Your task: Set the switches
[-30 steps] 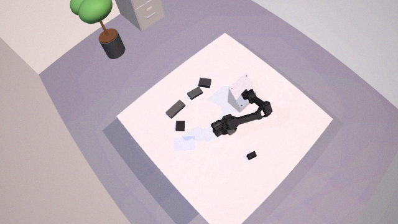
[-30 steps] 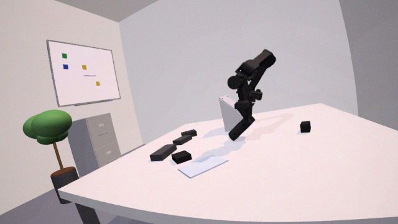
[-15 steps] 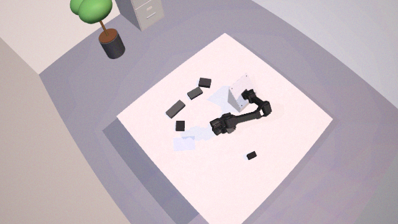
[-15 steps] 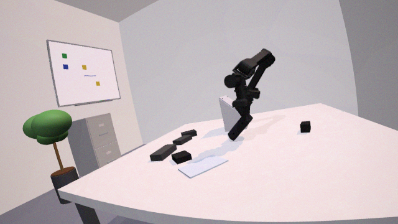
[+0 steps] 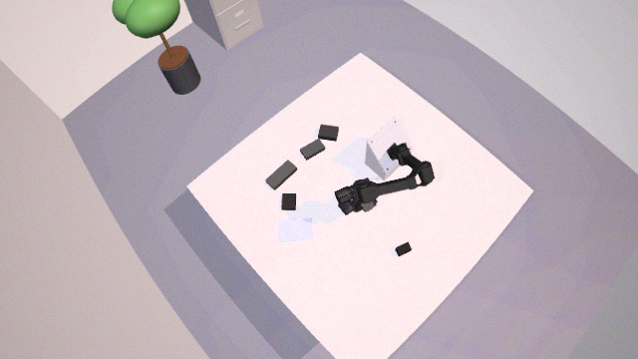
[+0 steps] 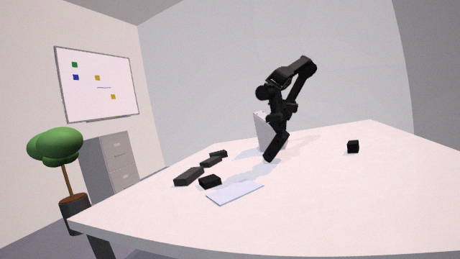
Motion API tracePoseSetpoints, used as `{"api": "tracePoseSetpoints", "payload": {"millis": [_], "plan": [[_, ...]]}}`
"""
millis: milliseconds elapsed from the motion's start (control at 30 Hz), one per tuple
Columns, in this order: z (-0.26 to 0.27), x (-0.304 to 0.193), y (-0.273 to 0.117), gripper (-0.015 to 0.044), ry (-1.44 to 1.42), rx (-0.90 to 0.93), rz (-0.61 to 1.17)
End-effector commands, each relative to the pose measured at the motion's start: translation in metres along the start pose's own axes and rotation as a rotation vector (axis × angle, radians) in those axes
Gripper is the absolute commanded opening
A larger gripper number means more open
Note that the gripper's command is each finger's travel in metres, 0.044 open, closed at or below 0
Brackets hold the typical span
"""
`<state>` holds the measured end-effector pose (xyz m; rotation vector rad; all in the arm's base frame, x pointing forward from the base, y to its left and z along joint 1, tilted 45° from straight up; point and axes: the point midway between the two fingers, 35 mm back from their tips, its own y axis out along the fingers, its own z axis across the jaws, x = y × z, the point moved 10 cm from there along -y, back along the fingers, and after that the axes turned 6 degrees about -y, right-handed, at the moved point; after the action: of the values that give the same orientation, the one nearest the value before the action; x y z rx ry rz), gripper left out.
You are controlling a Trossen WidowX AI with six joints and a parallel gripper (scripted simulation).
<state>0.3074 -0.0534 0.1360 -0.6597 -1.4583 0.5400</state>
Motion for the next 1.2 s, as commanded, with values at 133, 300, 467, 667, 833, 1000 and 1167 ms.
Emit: {"api": "tracePoseSetpoints", "payload": {"millis": [133,300,467,667,833,1000,1167], "plan": [[0.0,-0.009,-0.002,0.0336,-0.001,0.003,0.014],[0.0,-0.013,-0.004,0.0337,-0.001,0.003,0.014],[0.001,-0.016,-0.005,0.0337,-0.001,0.003,0.014],[0.001,-0.022,-0.007,0.0338,-0.001,0.003,0.014],[0.001,-0.025,-0.009,0.0338,-0.001,0.003,0.015],[0.002,-0.029,-0.01,0.0338,-0.001,0.003,0.015],[0.002,-0.033,-0.011,0.0338,-0.001,0.003,0.015]]}}
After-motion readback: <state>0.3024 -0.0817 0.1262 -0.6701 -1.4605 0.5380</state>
